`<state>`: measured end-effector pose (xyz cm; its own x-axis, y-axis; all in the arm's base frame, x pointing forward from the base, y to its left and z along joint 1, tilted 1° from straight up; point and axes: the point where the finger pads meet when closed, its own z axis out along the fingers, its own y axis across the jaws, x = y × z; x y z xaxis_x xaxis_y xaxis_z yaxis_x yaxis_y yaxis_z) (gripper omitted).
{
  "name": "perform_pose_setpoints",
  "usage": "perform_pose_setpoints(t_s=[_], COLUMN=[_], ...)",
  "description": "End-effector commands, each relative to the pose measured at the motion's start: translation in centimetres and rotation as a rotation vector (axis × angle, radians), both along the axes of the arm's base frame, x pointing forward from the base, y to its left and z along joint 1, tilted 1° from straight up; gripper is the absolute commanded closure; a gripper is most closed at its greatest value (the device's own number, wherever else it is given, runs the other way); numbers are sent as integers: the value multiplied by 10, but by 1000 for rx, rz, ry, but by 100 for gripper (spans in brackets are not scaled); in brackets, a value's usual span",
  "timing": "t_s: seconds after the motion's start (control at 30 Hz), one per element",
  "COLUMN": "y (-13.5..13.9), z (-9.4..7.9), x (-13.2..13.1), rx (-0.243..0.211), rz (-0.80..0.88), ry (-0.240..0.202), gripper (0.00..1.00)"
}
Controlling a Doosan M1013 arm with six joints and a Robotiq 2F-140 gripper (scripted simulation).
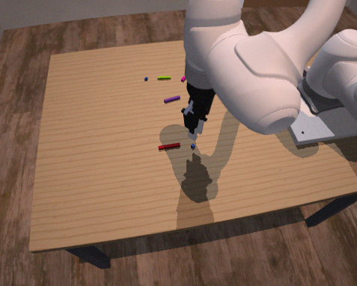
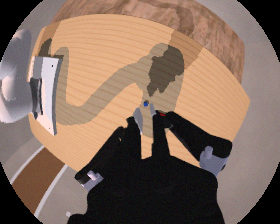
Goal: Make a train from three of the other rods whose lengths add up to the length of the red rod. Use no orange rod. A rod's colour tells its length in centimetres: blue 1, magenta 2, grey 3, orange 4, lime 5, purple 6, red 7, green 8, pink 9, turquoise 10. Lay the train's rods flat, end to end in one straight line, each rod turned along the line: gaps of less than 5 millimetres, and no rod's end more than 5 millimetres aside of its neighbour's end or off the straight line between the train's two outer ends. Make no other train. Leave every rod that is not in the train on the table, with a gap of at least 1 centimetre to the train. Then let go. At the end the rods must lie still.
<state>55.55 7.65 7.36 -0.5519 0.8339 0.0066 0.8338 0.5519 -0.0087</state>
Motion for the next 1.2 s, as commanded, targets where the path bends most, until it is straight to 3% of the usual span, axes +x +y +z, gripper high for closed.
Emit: perform_pose_setpoints(t_s=[0.0, 0.57, 1.17], y=[0, 0, 0], z=[0, -3, -23], x=[0, 0, 0], rx=[0, 0, 1], rz=[0, 0, 0], ry=[0, 0, 0], gripper=[85, 85, 85])
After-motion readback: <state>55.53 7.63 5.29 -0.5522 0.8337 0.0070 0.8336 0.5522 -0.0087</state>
